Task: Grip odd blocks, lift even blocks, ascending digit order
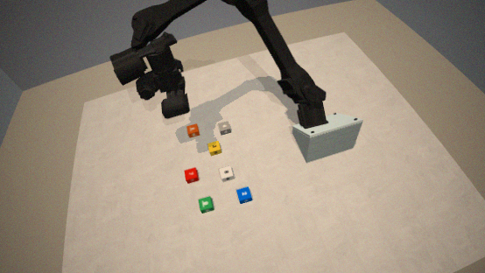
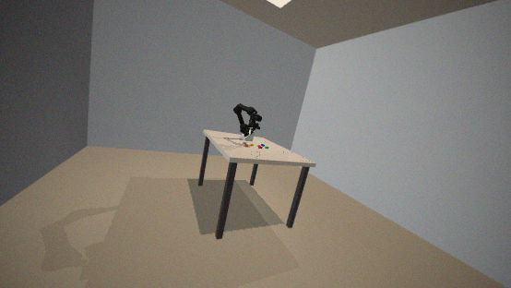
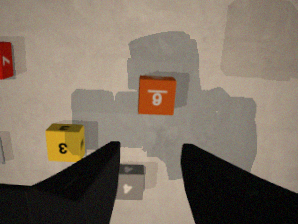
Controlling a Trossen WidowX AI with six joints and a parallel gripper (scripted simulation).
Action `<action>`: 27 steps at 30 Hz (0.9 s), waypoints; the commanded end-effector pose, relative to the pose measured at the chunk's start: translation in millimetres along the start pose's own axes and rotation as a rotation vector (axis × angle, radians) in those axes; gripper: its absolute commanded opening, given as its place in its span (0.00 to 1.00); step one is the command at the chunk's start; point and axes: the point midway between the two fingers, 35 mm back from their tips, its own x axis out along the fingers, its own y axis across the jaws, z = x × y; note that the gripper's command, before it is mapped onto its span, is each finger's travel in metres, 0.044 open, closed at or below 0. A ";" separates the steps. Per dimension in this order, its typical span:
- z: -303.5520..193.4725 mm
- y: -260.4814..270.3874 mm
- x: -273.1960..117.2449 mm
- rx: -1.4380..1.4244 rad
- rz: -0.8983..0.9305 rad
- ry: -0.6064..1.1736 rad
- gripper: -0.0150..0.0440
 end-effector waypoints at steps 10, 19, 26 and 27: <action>3.9 -2.4 77.1 -0.003 -0.006 -0.006 0.93; 4.5 -2.4 89.4 -0.003 -0.006 -0.006 0.93; 4.5 -2.6 100.9 -0.003 -0.007 -0.006 0.93; 4.5 -2.6 102.6 -0.003 -0.007 -0.006 0.93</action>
